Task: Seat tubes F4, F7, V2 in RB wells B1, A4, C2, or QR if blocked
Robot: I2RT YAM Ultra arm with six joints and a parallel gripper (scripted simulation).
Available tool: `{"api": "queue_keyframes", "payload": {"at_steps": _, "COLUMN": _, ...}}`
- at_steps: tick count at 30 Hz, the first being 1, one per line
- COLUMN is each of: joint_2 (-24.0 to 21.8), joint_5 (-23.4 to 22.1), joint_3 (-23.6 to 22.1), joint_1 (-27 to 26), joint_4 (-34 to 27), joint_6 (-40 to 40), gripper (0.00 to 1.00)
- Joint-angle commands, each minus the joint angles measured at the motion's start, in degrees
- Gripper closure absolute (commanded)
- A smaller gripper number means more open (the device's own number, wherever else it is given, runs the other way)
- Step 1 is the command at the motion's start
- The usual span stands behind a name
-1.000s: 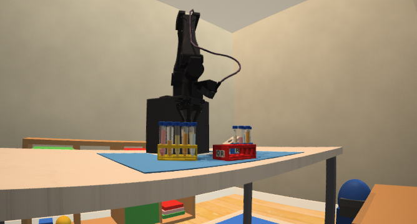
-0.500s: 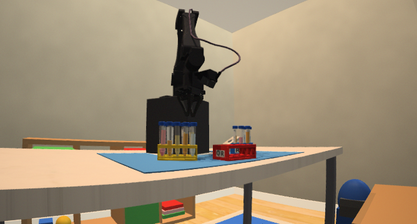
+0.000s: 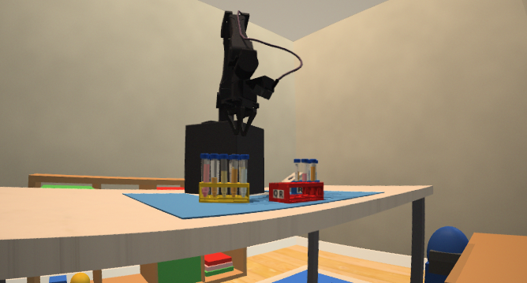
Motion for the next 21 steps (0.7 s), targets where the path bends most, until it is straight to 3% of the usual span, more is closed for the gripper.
{"api": "queue_keyframes", "payload": {"at_steps": 1, "joint_2": -0.7, "joint_5": 0.0, "joint_3": 0.5, "joint_1": -0.1, "joint_4": -2.3, "joint_6": 0.0, "gripper": 0.7}}
{"api": "queue_keyframes", "payload": {"at_steps": 5, "joint_2": -2.2, "joint_5": -0.4, "joint_3": -1.9, "joint_1": 5.3, "joint_4": -2.5, "joint_6": 12.3, "gripper": 0.7}}
{"api": "queue_keyframes", "payload": {"at_steps": 7, "joint_2": -2.2, "joint_5": -0.4, "joint_3": -1.9, "joint_1": 5.3, "joint_4": -2.5, "joint_6": 12.3, "gripper": 0.7}}
{"api": "queue_keyframes", "payload": {"at_steps": 11, "joint_2": -2.5, "joint_5": -0.2, "joint_3": -2.2, "joint_1": 10.8, "joint_4": -2.4, "joint_6": 25.0, "gripper": 0.7}}
{"api": "queue_keyframes", "payload": {"at_steps": 16, "joint_2": -0.6, "joint_5": -0.3, "joint_3": -0.1, "joint_1": 17.5, "joint_4": -2.0, "joint_6": 40.7, "gripper": 0.7}}
{"api": "queue_keyframes", "payload": {"at_steps": 21, "joint_2": 0.3, "joint_5": 0.4, "joint_3": 1.2, "joint_1": 23.2, "joint_4": -2.5, "joint_6": 47.3, "gripper": 0.7}}
